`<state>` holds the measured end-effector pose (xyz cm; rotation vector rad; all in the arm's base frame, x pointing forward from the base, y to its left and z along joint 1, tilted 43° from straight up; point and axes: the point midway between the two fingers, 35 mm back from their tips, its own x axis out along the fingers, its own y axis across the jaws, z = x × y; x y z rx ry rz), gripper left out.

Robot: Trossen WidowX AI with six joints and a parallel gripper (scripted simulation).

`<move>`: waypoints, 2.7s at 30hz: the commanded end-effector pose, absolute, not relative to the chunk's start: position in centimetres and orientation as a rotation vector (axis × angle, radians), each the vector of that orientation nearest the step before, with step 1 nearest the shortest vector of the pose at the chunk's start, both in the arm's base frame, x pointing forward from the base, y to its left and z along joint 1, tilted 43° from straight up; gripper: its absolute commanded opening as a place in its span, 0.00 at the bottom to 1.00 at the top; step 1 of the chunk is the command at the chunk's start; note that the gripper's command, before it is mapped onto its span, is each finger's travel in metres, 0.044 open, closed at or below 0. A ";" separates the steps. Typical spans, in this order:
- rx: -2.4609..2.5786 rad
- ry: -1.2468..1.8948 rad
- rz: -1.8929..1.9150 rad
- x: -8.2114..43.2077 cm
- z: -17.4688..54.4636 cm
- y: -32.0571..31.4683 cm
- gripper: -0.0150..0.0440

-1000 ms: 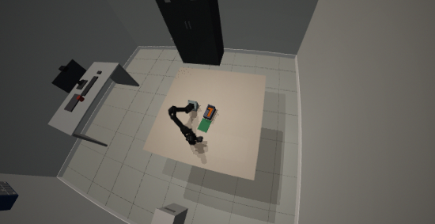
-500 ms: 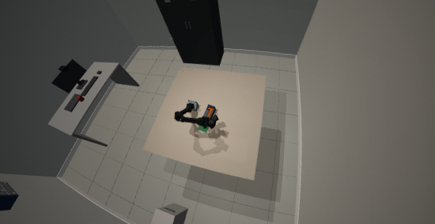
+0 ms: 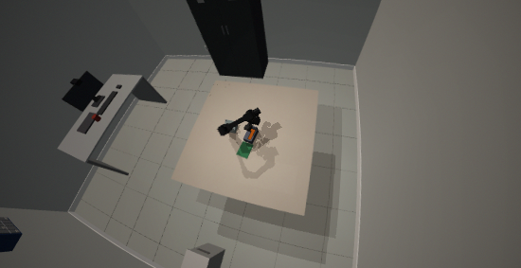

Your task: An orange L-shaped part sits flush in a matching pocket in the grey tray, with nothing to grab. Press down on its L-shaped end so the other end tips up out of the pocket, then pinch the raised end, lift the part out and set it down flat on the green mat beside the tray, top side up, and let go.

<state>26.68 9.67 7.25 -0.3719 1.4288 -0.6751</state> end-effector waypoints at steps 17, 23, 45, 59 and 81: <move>-0.452 1.430 -0.686 25.7 1.5 5.8 0.56; -0.452 1.430 -0.686 25.8 1.0 5.3 0.56; -0.453 1.429 -0.688 25.7 -1.1 3.4 0.56; -0.439 1.424 -0.684 25.9 -1.1 3.6 0.56; -0.450 1.432 -0.684 25.9 6.1 10.3 0.56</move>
